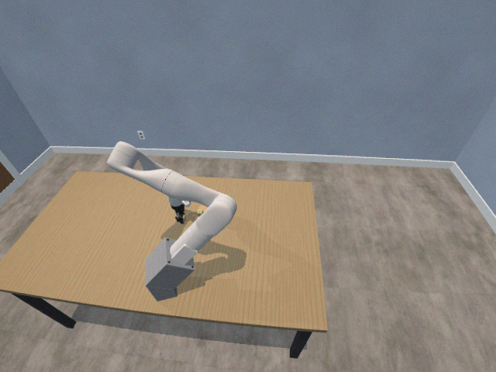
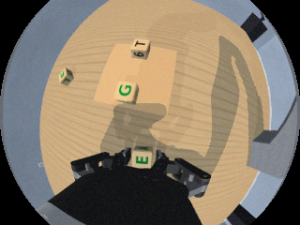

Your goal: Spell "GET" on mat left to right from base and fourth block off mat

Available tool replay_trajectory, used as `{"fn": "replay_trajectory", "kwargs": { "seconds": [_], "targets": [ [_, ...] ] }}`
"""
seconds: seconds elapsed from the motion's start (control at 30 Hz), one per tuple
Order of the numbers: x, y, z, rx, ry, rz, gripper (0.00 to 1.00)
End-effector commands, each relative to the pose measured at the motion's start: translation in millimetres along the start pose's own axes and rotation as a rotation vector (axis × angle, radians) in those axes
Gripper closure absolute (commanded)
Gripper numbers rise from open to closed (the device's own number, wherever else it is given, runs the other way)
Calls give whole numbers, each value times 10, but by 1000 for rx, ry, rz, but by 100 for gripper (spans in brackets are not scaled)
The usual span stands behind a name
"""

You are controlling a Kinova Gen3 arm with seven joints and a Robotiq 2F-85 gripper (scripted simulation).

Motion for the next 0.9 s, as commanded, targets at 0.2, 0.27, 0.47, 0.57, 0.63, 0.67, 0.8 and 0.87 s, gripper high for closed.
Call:
{"fn": "replay_trajectory", "kwargs": {
  "seconds": [0.2,0.27,0.47,0.57,0.63,0.67,0.8,0.87],
  "targets": [
    [5,-5,7,-1,-1,0,54],
    [5,-5,7,-1,-1,0,54],
    [5,-5,7,-1,-1,0,74],
    [5,-5,7,-1,-1,0,74],
    [5,-5,7,-1,-1,0,74],
    [5,-5,7,-1,-1,0,74],
    [5,-5,7,-1,-1,0,74],
    [5,-5,7,-1,-1,0,74]
  ]
}}
Point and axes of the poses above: the point where the finger pads meet when closed, its own z axis back along the fingers, its own y axis across the jaws, x = y × z, the point moved 4 cm from there along z, back along the fingers, and after that the axes turned 3 degrees about -z, right-handed, at the moved point
